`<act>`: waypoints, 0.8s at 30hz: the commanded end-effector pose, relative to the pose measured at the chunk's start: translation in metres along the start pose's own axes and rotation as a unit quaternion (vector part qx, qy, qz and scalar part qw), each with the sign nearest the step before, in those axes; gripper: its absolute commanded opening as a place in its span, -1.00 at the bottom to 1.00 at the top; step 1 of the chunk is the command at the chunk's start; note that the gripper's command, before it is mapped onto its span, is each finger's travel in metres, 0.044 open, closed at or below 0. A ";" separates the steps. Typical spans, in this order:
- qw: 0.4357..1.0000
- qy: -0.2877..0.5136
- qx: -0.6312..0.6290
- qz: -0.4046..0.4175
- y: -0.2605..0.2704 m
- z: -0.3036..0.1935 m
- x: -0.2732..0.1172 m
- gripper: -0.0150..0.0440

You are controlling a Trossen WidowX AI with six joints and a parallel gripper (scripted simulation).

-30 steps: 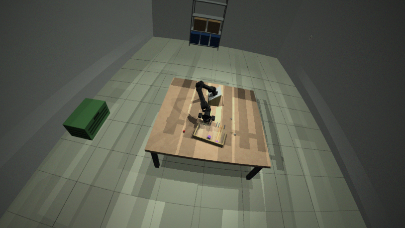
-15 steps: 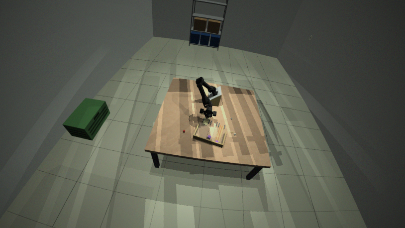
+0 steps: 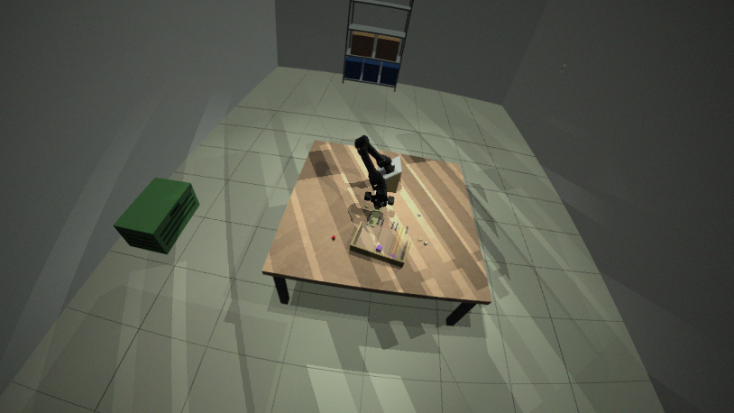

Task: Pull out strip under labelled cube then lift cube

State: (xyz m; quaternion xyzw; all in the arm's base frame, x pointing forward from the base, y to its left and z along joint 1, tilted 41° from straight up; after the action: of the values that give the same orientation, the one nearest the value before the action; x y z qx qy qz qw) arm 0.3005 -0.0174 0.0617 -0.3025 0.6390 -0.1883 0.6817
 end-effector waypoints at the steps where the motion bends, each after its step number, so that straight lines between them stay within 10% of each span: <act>1: 1.000 -0.001 0.002 -0.001 0.001 -0.003 -0.008 -0.49; 24: 1.000 -0.001 0.002 -0.001 0.001 -0.003 -0.036 -0.49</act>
State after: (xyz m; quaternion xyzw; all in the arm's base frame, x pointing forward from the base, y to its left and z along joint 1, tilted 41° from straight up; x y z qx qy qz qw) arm 0.2931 0.0059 0.0876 -0.3025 0.6378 -0.1885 0.6828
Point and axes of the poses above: the point midway between the two fingers, 35 mm back from their tips, its own x axis out along the fingers, its own y axis across the jaws, z = x × y, the point moved 6 cm from there along -x, back along the fingers, and after that the axes turned 9 degrees about -x, right-handed, at the moved point
